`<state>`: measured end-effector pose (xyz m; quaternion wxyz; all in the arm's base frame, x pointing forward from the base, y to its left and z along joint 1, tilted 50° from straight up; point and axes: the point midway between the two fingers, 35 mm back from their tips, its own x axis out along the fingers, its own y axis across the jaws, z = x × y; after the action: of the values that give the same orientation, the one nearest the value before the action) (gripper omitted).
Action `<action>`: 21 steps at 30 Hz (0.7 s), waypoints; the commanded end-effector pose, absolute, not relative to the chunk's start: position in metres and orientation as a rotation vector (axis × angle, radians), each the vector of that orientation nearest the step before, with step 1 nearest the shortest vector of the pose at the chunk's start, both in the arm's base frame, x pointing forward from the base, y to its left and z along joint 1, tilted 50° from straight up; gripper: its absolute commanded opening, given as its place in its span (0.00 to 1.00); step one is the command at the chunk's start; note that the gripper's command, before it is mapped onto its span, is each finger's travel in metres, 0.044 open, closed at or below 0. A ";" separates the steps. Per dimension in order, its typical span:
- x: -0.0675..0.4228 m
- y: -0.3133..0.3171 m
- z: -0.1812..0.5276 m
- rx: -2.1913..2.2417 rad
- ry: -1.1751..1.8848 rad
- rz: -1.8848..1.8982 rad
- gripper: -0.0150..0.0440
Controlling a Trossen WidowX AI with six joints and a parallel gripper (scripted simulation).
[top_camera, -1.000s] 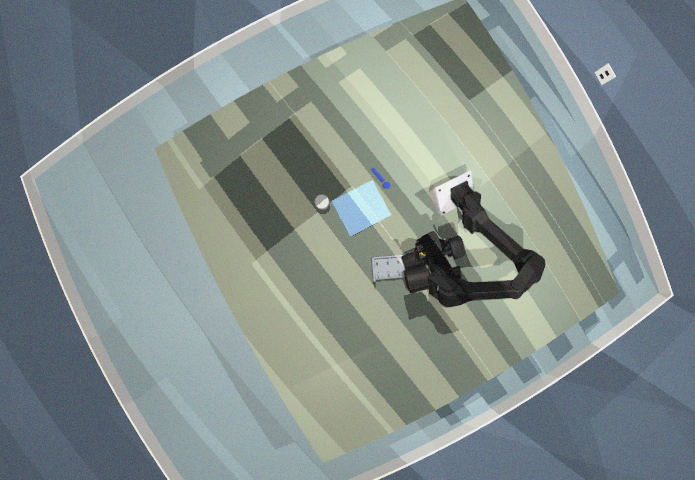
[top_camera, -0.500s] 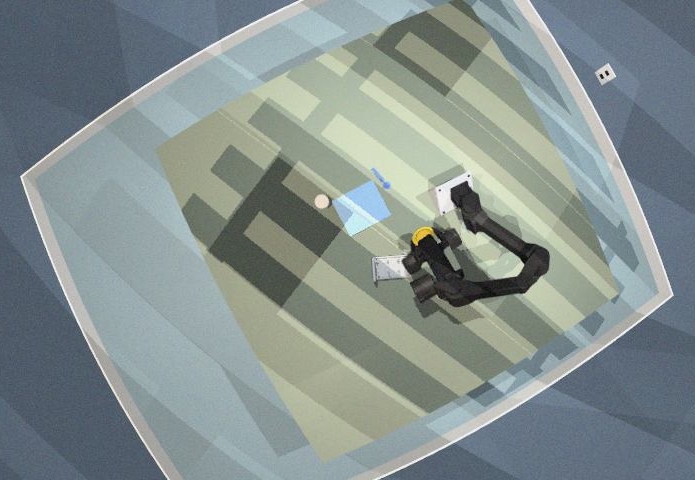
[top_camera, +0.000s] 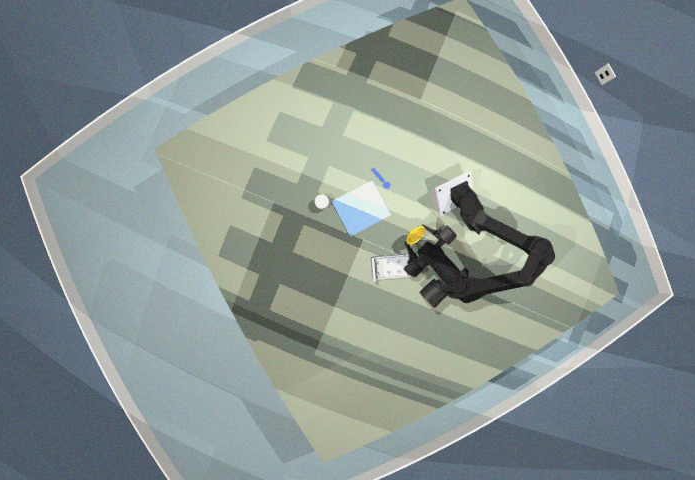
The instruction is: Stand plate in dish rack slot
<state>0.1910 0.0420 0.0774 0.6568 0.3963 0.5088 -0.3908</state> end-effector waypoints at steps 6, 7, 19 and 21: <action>0.202 0.045 0.081 0.820 0.960 -0.794 0.25; 0.203 0.046 0.082 0.813 0.940 -0.783 0.25; 0.213 0.057 0.094 0.763 0.694 -0.645 0.25; 0.214 0.059 0.097 0.761 0.654 -0.622 0.25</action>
<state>0.2125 0.0571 0.0919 0.8157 0.3543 0.3393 -0.3065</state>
